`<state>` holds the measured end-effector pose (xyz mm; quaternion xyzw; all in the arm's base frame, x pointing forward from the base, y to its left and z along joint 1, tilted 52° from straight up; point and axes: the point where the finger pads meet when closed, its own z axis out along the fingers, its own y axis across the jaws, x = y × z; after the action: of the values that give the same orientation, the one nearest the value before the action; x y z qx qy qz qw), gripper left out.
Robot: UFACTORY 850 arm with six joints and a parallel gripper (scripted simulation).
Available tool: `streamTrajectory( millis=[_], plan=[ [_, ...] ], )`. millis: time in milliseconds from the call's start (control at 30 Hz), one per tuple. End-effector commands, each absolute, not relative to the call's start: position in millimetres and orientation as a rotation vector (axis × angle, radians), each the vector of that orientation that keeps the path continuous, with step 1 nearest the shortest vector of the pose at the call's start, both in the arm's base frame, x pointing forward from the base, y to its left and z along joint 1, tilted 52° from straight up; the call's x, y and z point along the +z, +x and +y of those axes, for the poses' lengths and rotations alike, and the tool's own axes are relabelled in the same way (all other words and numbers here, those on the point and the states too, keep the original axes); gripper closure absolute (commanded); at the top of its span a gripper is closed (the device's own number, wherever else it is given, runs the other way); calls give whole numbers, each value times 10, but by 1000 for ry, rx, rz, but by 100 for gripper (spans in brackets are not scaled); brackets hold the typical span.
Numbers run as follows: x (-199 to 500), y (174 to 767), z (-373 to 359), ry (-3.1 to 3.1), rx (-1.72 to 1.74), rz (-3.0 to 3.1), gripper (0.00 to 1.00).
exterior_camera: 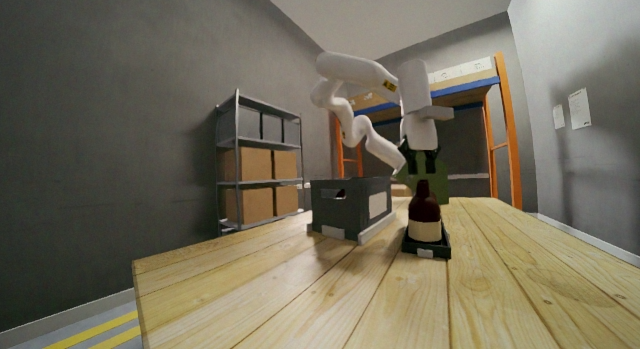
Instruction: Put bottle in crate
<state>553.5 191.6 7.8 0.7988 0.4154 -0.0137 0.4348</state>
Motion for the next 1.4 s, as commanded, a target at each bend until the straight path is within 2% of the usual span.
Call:
streamTrajectory(
  millis=[0,1367],
  plan=[
    [83,5538,1925,1989,-32,1035,35],
    [-84,5630,1735,1989,-32,1035,35]
  ],
)
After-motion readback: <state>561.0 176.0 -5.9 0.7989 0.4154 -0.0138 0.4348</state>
